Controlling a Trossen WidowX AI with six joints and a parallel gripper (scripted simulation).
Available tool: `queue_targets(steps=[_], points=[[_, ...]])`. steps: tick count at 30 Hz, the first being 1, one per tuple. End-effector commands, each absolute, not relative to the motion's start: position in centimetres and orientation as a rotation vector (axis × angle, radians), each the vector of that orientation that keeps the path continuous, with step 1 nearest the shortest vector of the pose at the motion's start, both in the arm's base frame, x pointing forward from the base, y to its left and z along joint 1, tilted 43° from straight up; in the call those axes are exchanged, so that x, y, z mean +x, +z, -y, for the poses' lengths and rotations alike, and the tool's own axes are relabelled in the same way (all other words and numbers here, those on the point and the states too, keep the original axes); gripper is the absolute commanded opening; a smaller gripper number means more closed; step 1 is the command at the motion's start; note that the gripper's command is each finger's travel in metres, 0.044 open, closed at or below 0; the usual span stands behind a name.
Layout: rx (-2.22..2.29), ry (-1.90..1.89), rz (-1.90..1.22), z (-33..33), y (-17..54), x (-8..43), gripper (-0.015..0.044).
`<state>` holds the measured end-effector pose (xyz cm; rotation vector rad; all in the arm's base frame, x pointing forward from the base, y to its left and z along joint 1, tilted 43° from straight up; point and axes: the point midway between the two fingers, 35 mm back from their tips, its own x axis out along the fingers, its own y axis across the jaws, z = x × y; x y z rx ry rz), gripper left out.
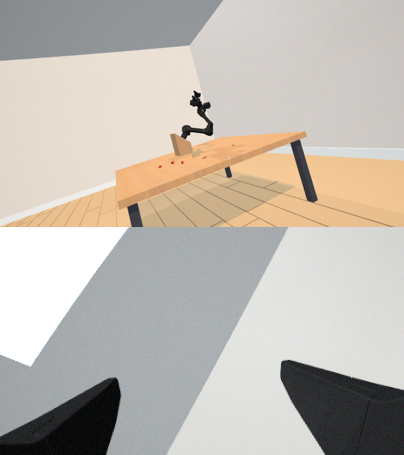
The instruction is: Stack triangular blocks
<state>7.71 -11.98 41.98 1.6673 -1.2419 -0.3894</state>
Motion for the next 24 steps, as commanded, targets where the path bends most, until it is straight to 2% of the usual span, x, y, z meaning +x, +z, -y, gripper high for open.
queue_targets(steps=[1, 2, 14, 24], points=[[1.665, -0.390, 1.240, 12.0, 42.0, 7.7, 0.0426], [1.658, -0.393, 1.233, 12.1, 42.0, 7.6, 0.0440], [1.590, -0.364, 1.014, 16.1, 42.5, 6.3, 0.0440], [1.505, -0.461, 0.656, 21.5, 38.9, 11.3, 0.0440]])
